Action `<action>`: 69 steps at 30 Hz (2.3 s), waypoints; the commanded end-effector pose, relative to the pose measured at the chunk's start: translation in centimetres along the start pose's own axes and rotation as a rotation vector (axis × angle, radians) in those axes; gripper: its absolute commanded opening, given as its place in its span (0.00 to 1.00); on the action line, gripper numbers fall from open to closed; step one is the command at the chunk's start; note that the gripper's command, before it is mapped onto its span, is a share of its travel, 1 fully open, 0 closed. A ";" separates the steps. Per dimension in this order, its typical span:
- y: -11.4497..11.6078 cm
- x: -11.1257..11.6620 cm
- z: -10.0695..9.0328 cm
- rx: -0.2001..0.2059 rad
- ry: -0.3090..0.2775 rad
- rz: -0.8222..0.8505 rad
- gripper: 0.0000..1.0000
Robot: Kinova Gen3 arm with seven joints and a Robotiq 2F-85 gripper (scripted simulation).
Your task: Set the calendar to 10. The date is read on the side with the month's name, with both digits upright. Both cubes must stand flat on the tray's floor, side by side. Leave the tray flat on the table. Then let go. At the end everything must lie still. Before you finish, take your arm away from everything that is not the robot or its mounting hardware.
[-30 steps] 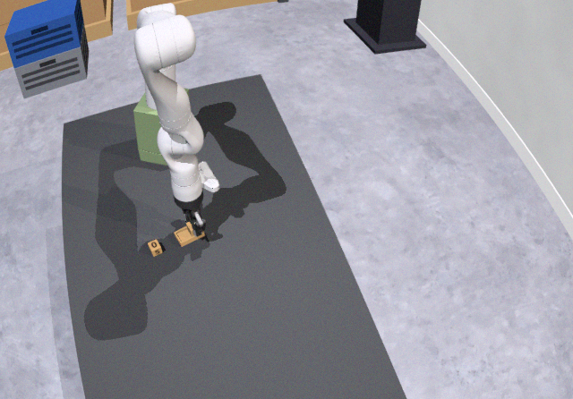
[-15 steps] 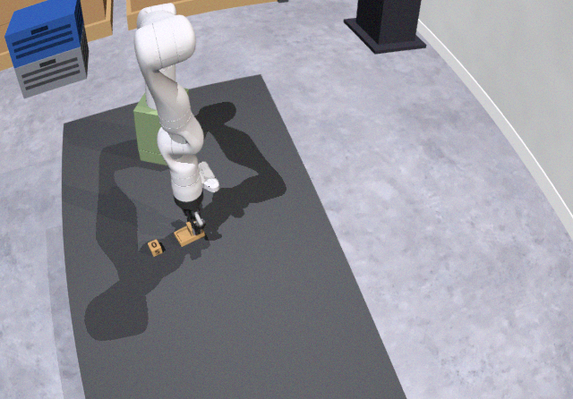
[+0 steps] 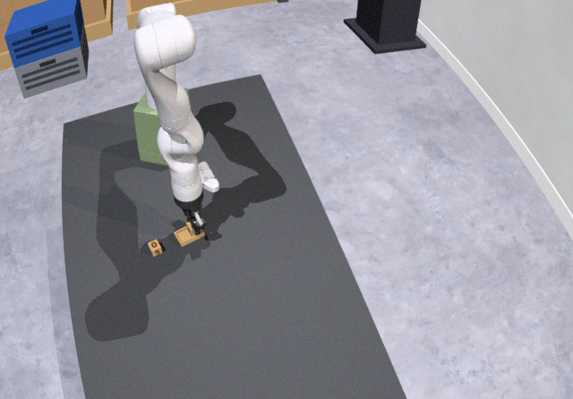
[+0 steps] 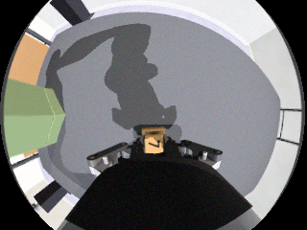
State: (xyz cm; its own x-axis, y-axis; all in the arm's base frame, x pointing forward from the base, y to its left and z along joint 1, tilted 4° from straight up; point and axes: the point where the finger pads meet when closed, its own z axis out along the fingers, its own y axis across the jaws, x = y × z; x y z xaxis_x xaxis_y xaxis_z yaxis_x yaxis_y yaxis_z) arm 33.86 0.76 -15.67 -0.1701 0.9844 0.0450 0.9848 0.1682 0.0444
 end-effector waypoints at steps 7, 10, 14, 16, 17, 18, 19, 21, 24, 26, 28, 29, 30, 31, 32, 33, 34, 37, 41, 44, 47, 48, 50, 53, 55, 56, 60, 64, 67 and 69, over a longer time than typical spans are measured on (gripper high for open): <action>0.2 0.0 0.1 -0.007 0.000 -0.012 0.26; 0.2 0.0 0.1 -0.007 0.000 -0.012 0.26; 0.2 0.0 -0.1 -0.006 0.000 -0.013 0.26; 0.2 0.0 -0.6 -0.007 0.000 -0.013 0.26; 0.2 0.0 -0.9 -0.007 0.000 -0.014 0.26; -0.1 0.2 -1.2 0.000 0.007 -0.014 0.26; -0.1 0.3 -1.6 0.003 0.009 -0.014 0.26; -0.1 0.3 -1.6 0.003 0.009 -0.014 0.26; -0.2 0.3 -3.3 0.003 0.009 -0.014 0.26; -0.2 0.3 -4.6 0.002 0.009 -0.014 0.26; -0.2 0.3 -5.9 0.002 0.009 -0.014 0.26; -0.2 0.2 -6.6 0.003 0.006 -0.015 0.26; -0.2 0.1 -7.2 0.004 0.004 -0.015 0.26; -0.2 0.1 -7.8 0.004 0.004 -0.015 0.26; -0.2 0.1 -8.3 0.003 0.004 -0.015 0.26; -0.2 0.1 -8.8 0.003 0.004 -0.015 0.26; -0.2 0.1 -9.1 0.003 0.004 -0.015 0.26; -0.2 0.1 -9.7 0.003 0.004 -0.015 0.26; 0.0 0.1 -10.1 0.000 0.004 -0.015 0.26; 0.0 0.1 -10.1 0.000 0.004 -0.015 0.26; 0.0 0.1 -10.1 -0.001 0.003 -0.015 0.26; 0.0 0.1 -10.1 -0.001 0.003 -0.015 0.26; 0.0 0.1 -10.1 -0.002 0.003 -0.016 0.26; 0.1 2.1 -9.7 -0.004 0.003 -0.023 0.26; 0.1 2.1 -9.7 -0.004 0.003 -0.023 0.26; 0.1 3.4 -9.5 -0.003 0.003 -0.025 0.26; -0.3 8.3 -9.0 -0.002 0.003 -0.034 0.26; 0.0 9.2 -8.9 -0.009 0.003 -0.036 0.26; -0.1 9.2 -8.9 -0.008 0.003 -0.036 0.26; -0.1 9.2 -9.0 -0.008 0.003 -0.034 0.26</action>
State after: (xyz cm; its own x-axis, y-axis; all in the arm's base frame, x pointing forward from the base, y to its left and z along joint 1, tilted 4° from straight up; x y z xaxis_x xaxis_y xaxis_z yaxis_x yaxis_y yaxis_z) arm 31.79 9.05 -6.22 -0.2073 0.9770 0.0505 0.9774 0.2047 0.0519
